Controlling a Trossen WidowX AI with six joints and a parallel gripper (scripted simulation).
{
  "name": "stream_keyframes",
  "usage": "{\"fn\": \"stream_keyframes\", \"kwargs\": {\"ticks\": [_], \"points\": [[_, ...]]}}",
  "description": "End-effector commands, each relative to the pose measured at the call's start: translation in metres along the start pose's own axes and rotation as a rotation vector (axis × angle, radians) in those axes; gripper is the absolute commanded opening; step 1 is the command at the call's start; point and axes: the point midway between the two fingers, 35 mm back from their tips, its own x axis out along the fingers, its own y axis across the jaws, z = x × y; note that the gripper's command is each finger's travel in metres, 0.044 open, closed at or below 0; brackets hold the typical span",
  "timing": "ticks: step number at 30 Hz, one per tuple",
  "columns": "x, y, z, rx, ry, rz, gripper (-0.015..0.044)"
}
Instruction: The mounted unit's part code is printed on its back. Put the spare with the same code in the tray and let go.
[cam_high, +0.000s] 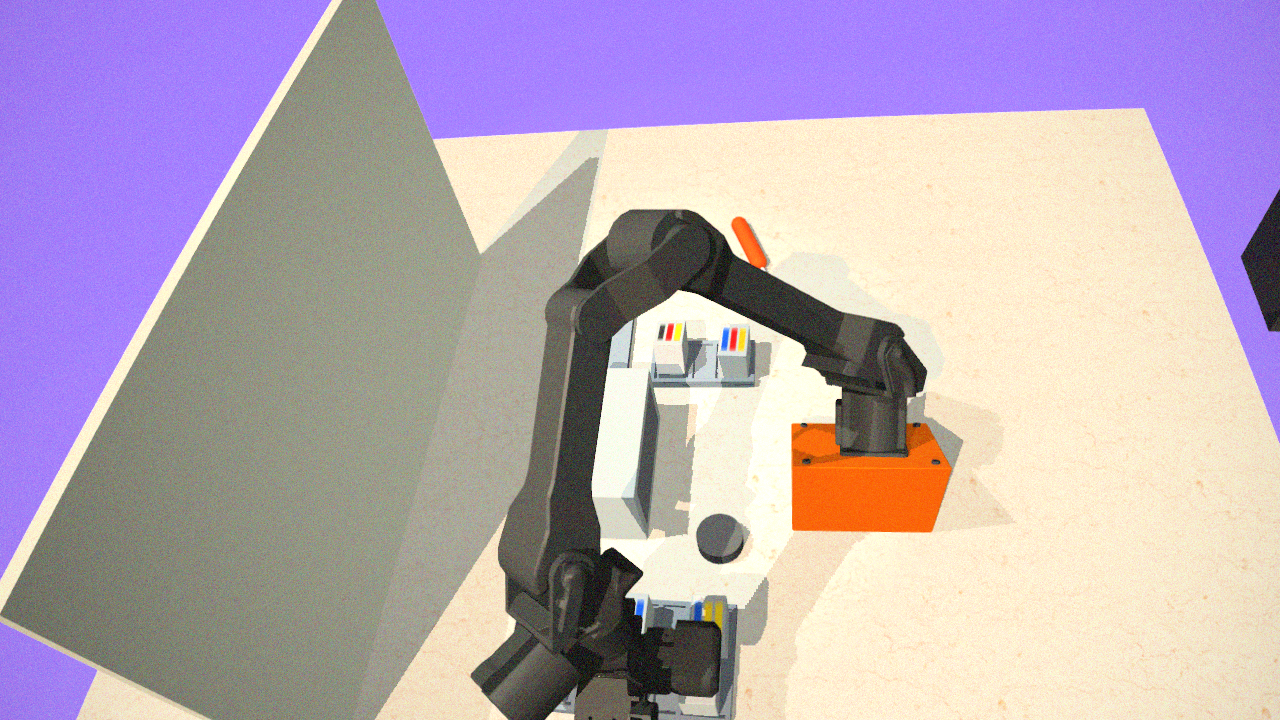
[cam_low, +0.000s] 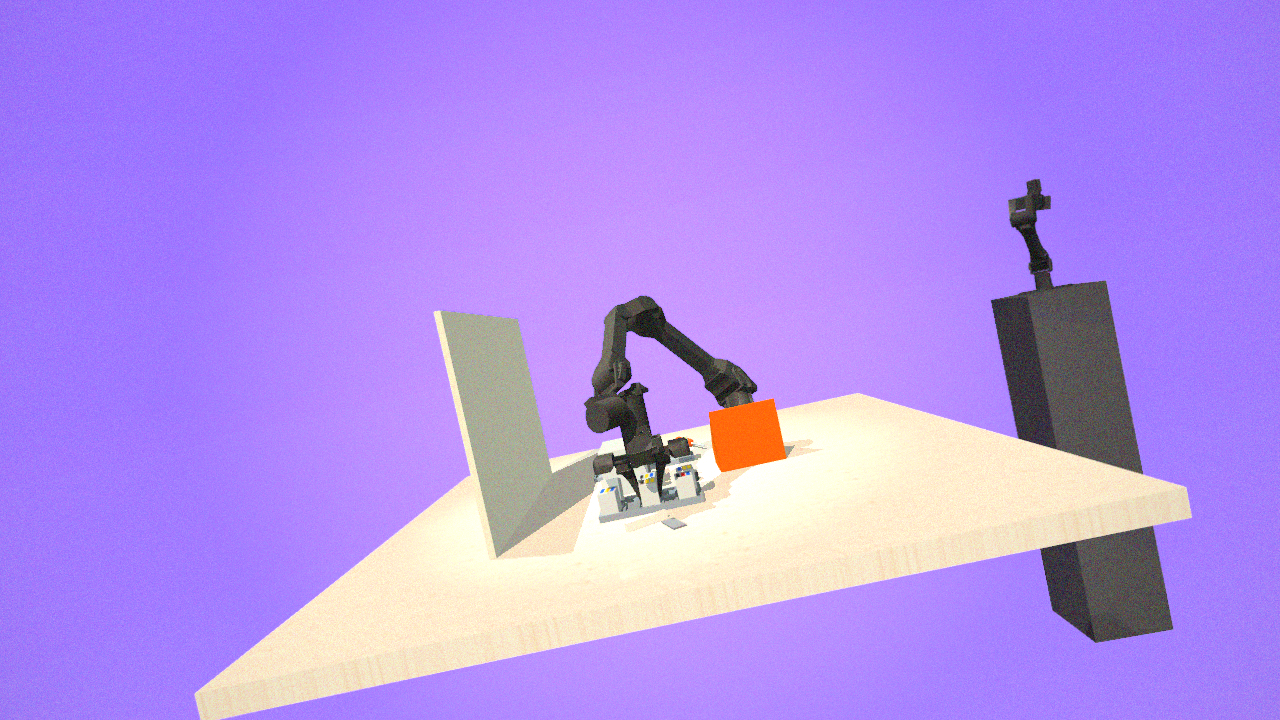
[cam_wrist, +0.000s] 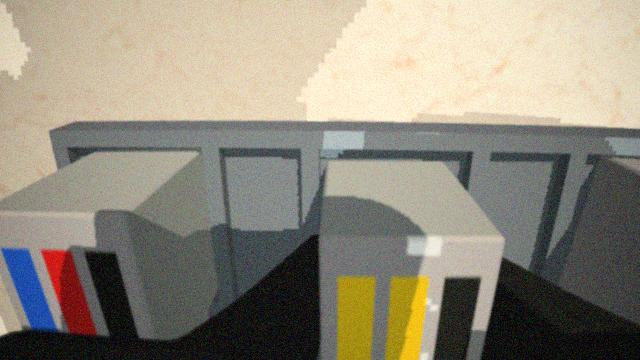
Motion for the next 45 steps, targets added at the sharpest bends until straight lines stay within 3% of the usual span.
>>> {"fn": "stream_keyframes", "kwargs": {"ticks": [1, 9, 17, 33, 38, 45], "points": [[-0.012, -0.001, 0.001, 0.0, -0.002, -0.001, 0.0], [-0.077, 0.0, 0.001, -0.005, -0.002, -0.002, 0.0], [-0.078, -0.002, 0.002, -0.009, -0.006, -0.009, 0.0], [-0.149, -0.009, 0.003, -0.006, -0.004, -0.002, 0.0], [-0.152, -0.01, 0.002, -0.005, -0.004, -0.002, 0.0], [-0.158, -0.038, -0.029, 0.011, -0.027, 0.002, 0.0]]}}
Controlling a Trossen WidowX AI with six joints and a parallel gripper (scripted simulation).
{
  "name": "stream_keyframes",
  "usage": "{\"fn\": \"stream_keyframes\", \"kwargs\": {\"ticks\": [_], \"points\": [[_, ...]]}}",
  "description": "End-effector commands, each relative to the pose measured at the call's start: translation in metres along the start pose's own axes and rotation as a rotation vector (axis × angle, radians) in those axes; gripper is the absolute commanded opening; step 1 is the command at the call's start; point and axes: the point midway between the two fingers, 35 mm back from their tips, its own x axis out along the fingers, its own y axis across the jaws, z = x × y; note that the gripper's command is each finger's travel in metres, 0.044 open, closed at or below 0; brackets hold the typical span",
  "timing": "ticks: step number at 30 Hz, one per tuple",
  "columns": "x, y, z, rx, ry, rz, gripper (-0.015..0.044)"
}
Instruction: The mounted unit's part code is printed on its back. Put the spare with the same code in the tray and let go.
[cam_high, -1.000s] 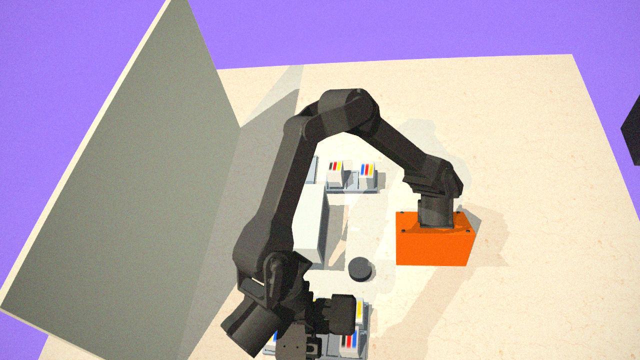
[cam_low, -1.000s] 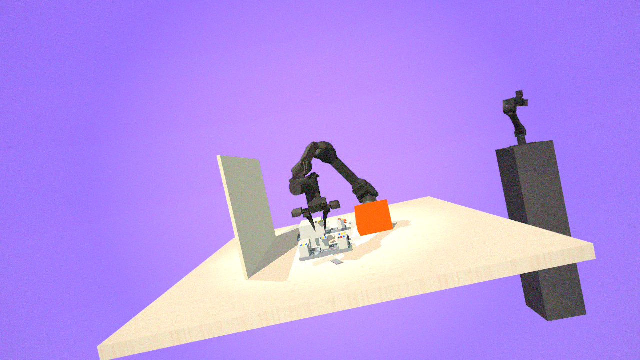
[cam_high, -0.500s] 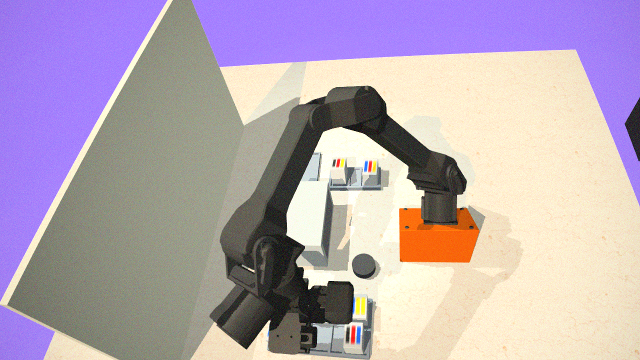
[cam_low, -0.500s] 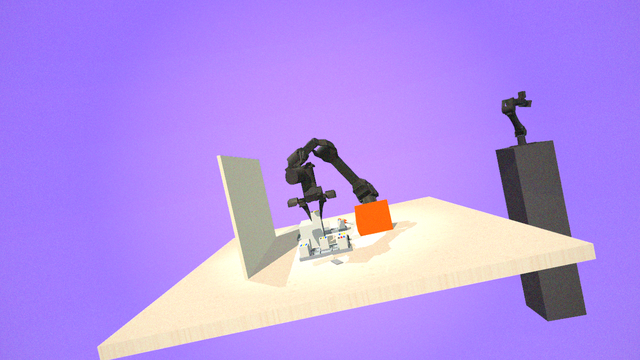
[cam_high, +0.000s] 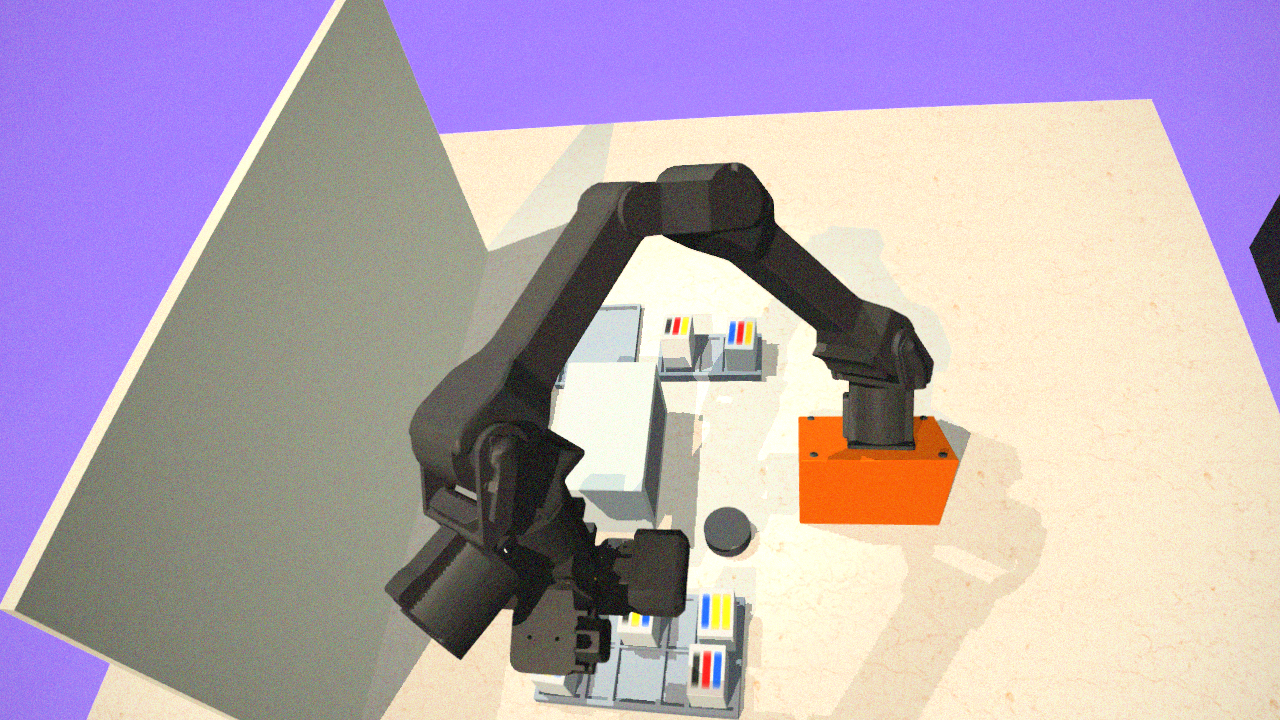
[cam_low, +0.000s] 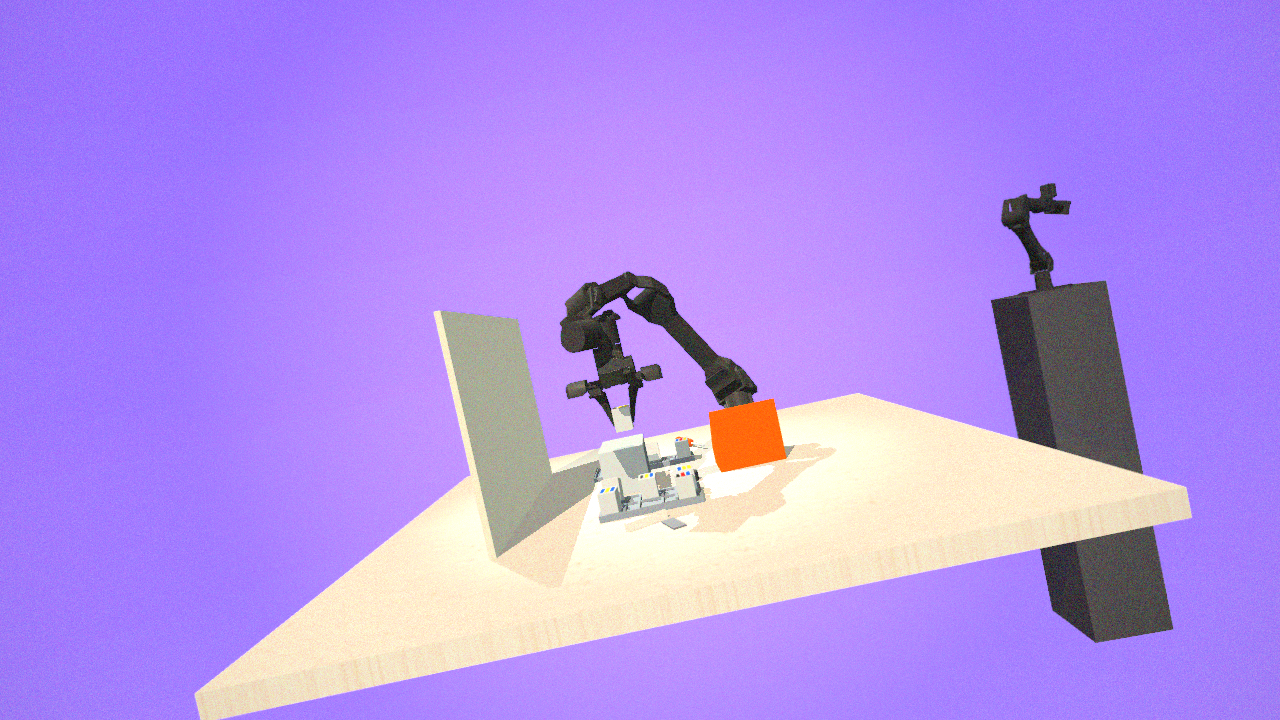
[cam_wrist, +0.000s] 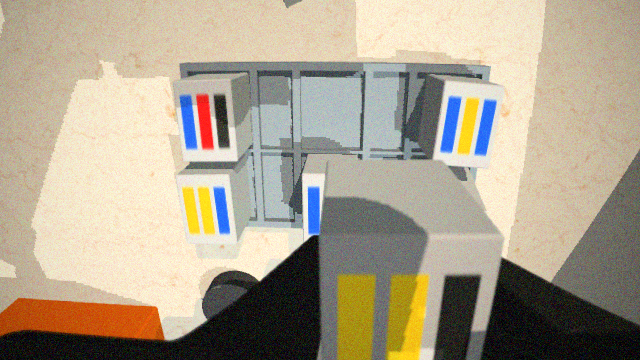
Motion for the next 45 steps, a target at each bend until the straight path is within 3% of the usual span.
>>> {"fn": "stream_keyframes", "kwargs": {"ticks": [1, 22, 45], "points": [[-0.006, -0.023, -0.026, 0.018, -0.018, -0.001, 0.0], [-0.016, -0.099, -0.196, 0.001, -0.052, -0.017, 0.0], [-0.008, -0.081, -0.392, 0.003, 0.023, -0.012, 0.0]]}}
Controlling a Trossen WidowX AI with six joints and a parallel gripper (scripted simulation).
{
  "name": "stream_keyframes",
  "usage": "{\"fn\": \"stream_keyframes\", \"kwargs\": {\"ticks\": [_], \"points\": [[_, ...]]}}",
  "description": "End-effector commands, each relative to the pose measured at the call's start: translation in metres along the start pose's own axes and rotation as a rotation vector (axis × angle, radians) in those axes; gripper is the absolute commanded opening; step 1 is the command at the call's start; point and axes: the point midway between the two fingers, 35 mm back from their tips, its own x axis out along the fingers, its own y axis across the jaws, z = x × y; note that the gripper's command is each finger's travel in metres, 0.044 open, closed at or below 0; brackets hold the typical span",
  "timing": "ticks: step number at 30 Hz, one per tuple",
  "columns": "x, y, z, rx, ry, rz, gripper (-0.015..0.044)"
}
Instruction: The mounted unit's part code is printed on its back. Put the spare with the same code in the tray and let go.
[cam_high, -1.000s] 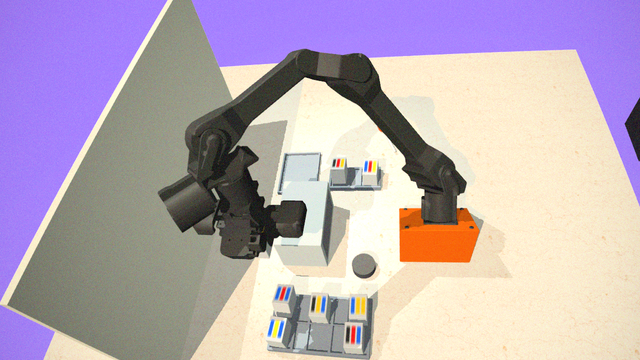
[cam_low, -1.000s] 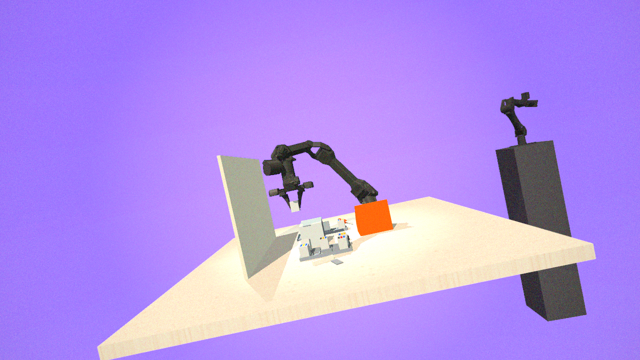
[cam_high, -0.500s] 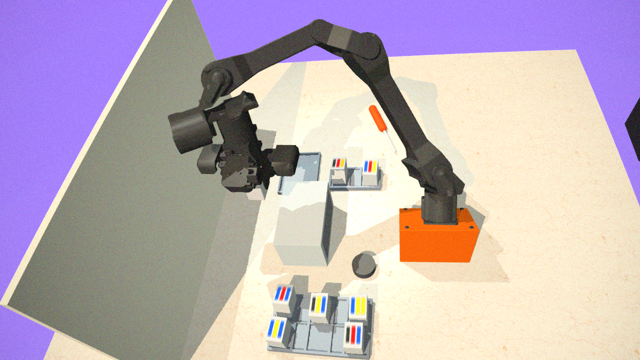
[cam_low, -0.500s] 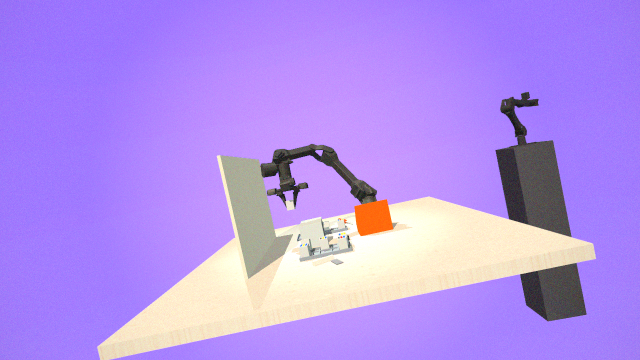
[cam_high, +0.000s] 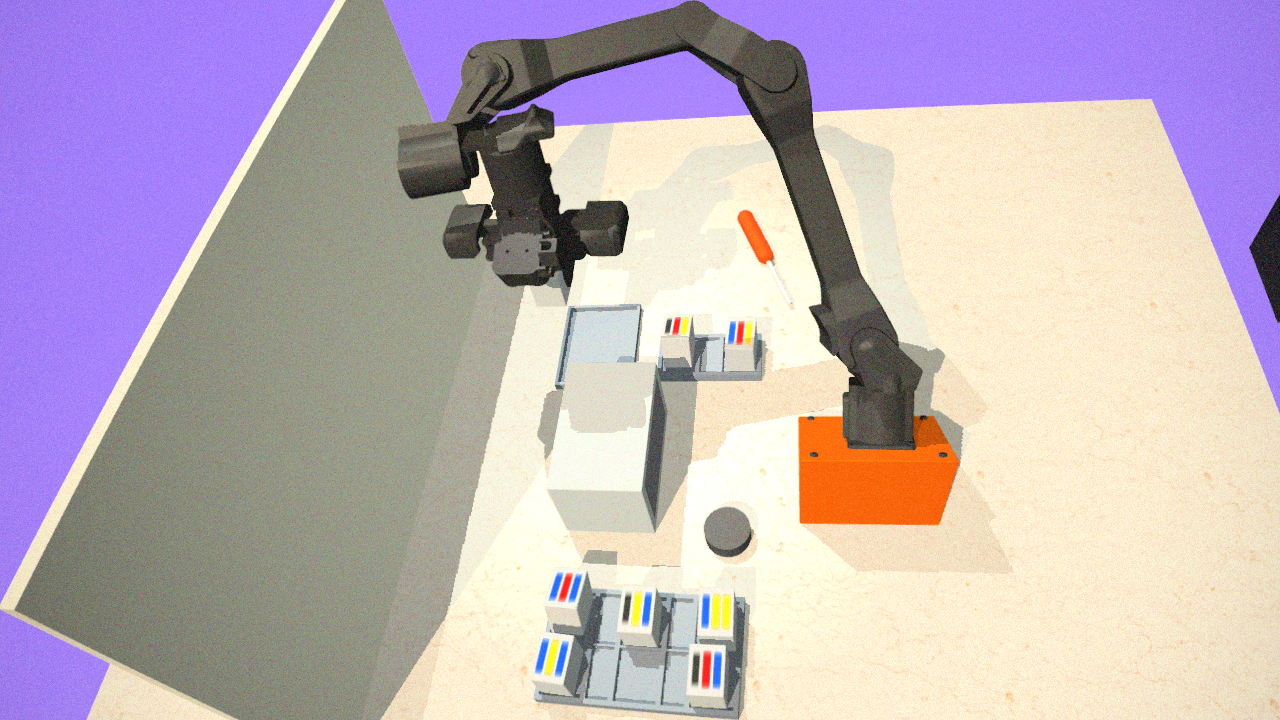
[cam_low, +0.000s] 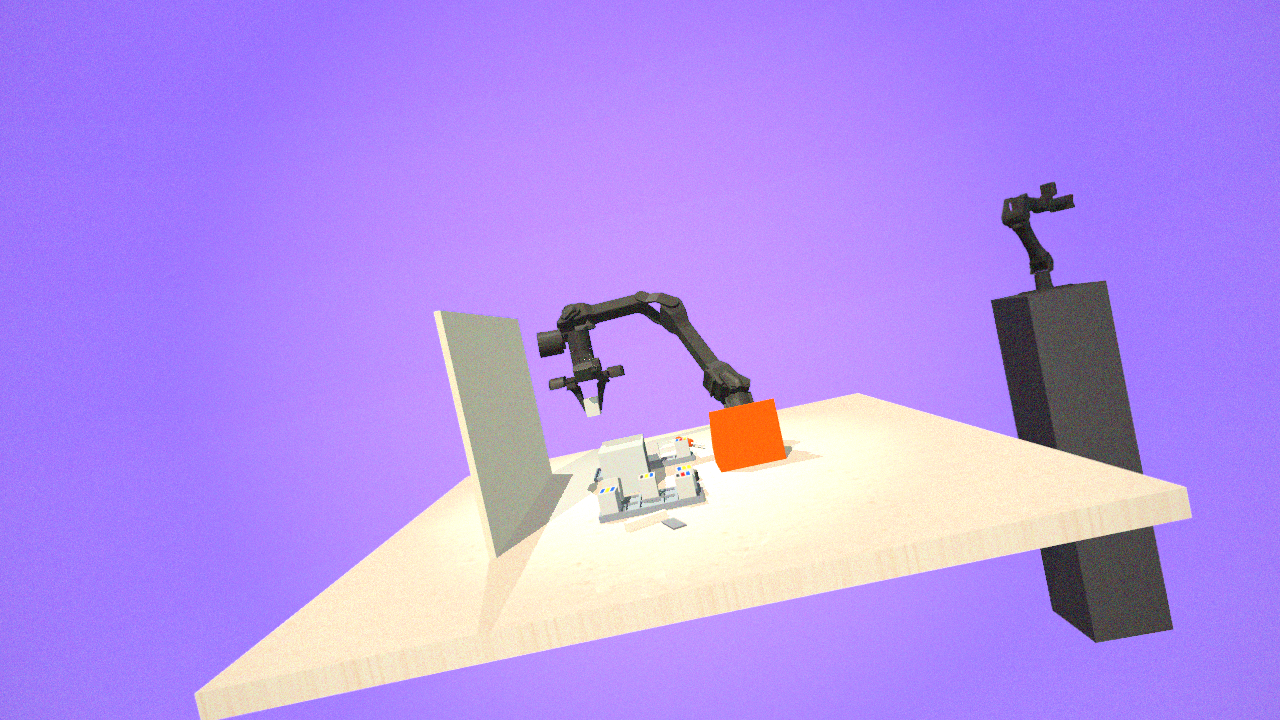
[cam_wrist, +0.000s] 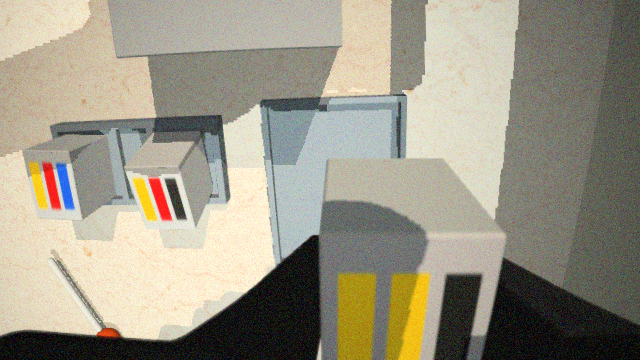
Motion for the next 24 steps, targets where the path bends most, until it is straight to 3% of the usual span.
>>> {"fn": "stream_keyframes", "kwargs": {"ticks": [1, 24], "points": [[0.0, 0.011, -0.035, -0.015, 0.024, 0.008, 0.0], [0.013, 0.01, -0.04, -0.016, 0.025, 0.01, 0.0]]}}
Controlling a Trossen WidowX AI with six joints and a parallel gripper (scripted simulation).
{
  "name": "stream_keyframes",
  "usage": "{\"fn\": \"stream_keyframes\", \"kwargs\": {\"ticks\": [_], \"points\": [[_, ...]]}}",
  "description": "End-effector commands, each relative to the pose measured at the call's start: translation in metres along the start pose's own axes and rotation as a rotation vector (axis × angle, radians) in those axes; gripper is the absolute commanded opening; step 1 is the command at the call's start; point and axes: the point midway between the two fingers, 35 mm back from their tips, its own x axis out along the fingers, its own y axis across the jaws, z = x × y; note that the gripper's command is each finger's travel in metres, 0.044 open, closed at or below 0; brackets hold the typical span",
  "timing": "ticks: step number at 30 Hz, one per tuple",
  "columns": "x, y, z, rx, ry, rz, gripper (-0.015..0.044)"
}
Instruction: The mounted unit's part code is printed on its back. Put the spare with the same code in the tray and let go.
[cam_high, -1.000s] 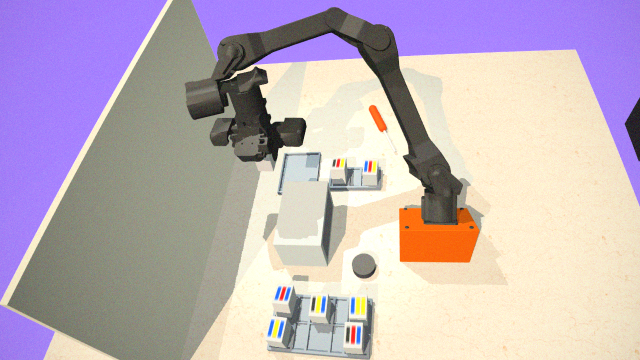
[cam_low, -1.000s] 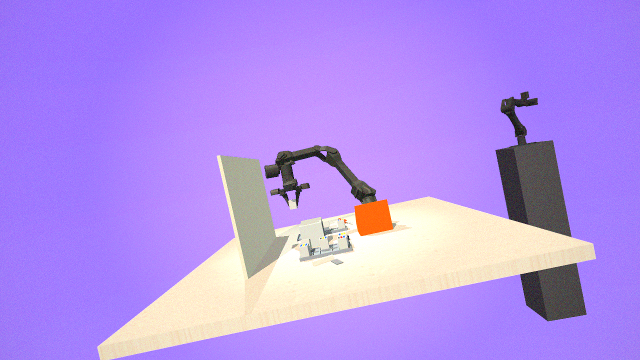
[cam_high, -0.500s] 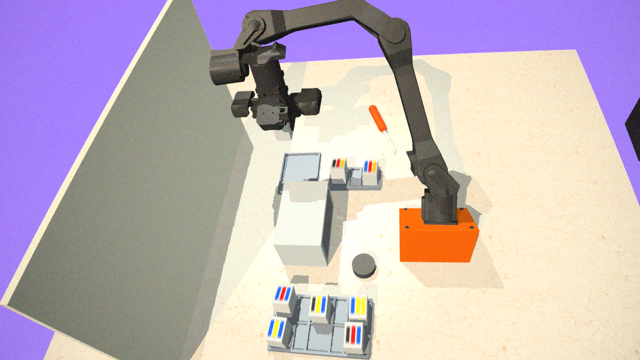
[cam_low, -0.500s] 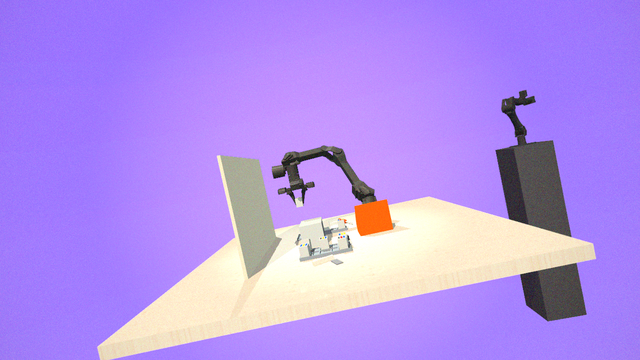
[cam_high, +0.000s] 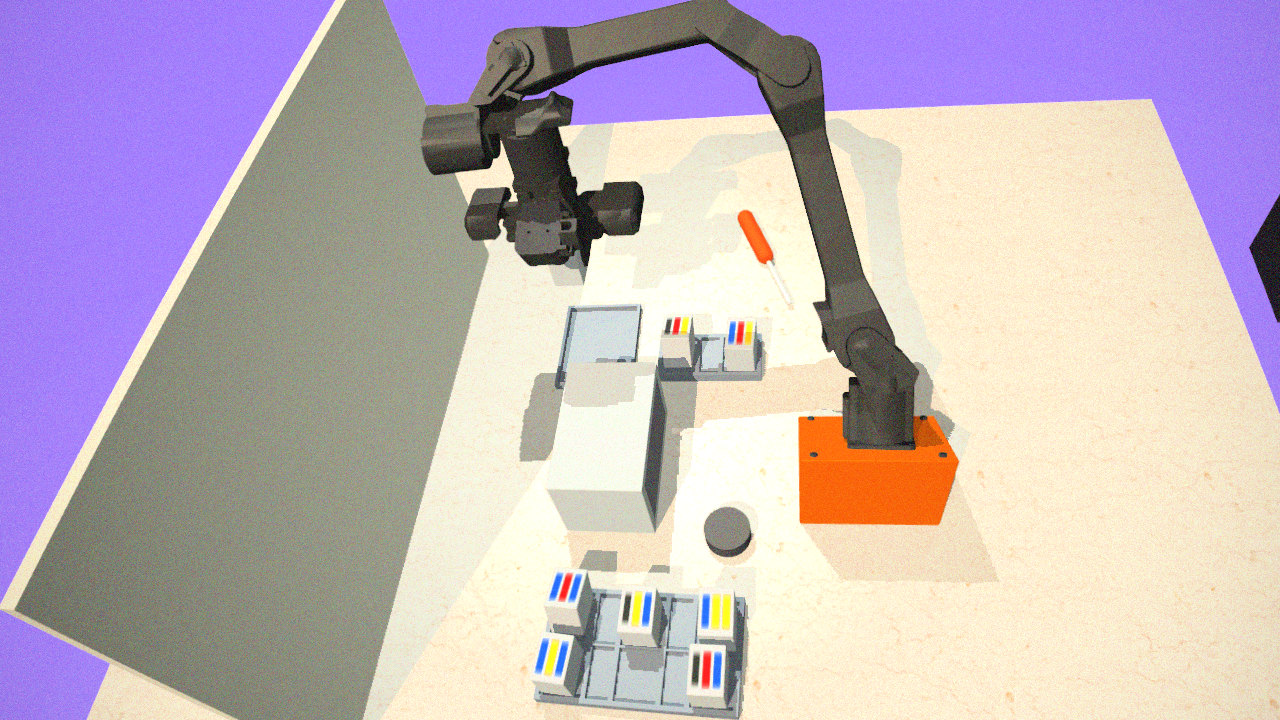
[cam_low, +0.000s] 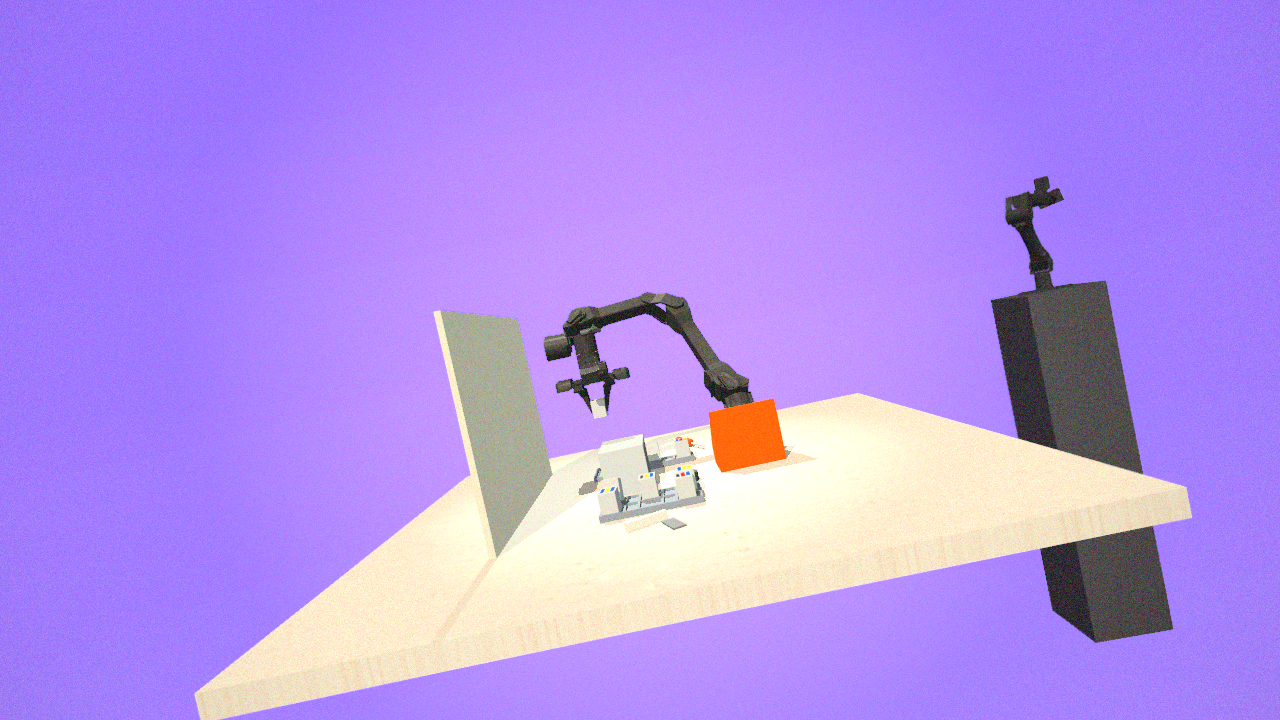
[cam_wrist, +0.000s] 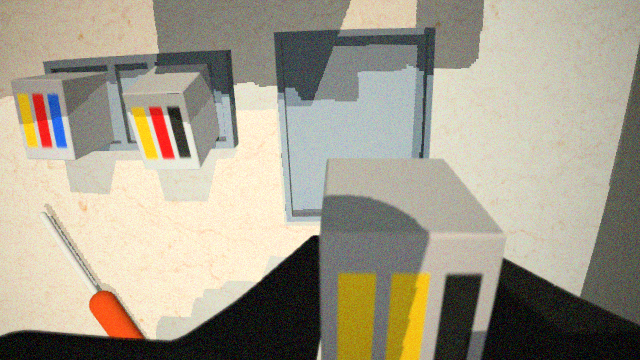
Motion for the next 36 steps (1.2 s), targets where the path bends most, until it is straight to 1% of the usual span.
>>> {"fn": "stream_keyframes", "kwargs": {"ticks": [1, 36], "points": [[0.004, -0.001, 0.0, -0.006, 0.002, 0.0, 0.0], [0.033, -0.006, 0.001, -0.005, -0.001, -0.001, 0.0]]}}
